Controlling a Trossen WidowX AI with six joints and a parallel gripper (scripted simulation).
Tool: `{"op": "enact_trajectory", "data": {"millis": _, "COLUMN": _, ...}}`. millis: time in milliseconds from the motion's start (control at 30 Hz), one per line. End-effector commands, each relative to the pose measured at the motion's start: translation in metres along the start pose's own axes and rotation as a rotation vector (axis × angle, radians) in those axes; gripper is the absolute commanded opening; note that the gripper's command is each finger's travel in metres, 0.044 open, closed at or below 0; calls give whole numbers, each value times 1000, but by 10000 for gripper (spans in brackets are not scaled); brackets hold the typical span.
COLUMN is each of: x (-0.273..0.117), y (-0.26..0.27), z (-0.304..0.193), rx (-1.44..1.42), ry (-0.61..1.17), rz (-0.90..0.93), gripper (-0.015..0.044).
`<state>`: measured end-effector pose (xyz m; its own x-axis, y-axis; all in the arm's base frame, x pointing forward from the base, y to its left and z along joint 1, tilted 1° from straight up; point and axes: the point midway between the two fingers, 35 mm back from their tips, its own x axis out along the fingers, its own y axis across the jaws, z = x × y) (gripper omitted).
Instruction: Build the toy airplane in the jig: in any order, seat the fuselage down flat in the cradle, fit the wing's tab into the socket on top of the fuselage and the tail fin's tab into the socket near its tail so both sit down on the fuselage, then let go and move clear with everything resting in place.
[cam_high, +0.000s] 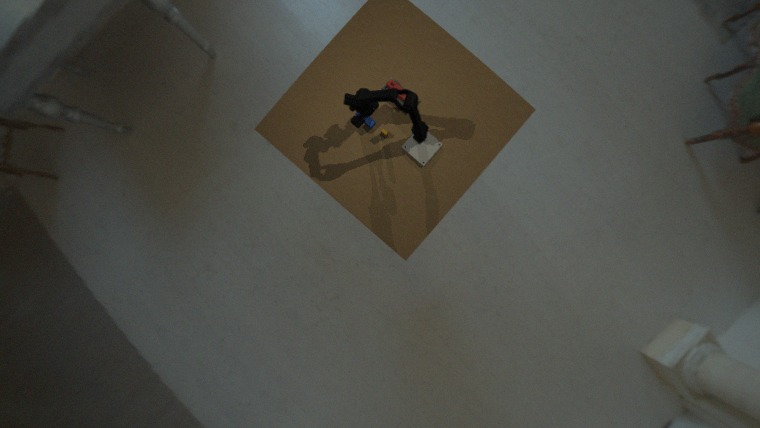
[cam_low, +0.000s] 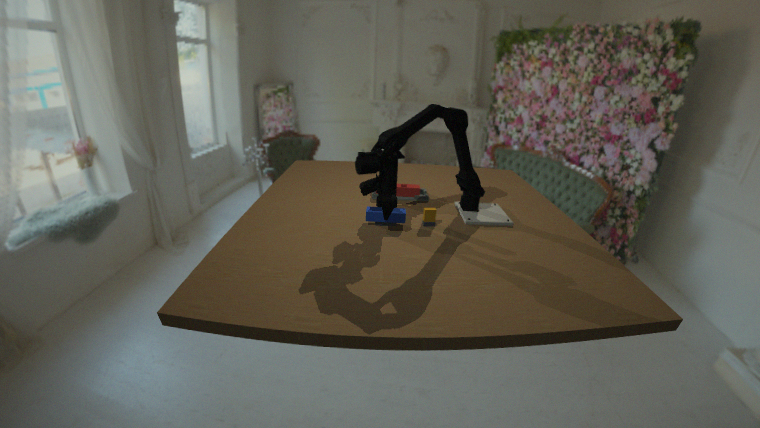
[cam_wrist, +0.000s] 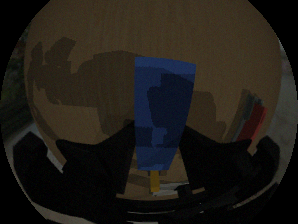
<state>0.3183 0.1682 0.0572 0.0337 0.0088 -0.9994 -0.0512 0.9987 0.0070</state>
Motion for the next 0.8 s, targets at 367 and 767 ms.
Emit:
{"op": "enact_trajectory", "data": {"millis": 367, "x": -40, "y": 5, "z": 12, "rx": 0, "ry": -47, "rz": 34, "gripper": 0}}
{"op": "enact_trajectory", "data": {"millis": 767, "x": -77, "y": 4, "z": 10, "rx": 0, "ry": -24, "rz": 16, "gripper": 0}}
